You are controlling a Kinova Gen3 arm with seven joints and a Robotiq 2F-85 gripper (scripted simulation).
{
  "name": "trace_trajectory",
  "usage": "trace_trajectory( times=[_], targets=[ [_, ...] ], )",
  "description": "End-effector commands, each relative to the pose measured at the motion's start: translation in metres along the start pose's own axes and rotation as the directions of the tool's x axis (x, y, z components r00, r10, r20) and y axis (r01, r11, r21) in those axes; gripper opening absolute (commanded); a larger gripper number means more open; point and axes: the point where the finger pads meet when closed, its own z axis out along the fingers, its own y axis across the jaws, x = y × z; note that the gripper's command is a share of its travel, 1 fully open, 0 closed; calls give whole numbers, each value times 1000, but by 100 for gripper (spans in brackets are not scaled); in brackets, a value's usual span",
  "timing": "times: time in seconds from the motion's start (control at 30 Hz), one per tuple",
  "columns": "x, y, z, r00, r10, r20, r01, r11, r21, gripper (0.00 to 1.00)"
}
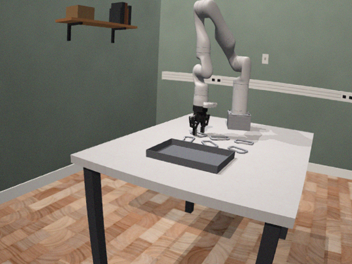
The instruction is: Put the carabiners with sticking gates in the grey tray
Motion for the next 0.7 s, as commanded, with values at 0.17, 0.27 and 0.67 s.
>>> trace_trajectory(
  times=[0.17, 0.27, 0.67],
  targets=[
    [0, 1, 0, 1000, 0, 0, 0, 1000, -1, 57],
    [0, 1, 0, 1000, 0, 0, 0, 1000, -1, 57],
    [0, 0, -1, 1000, 0, 0, 0, 1000, -1, 57]
  ],
)
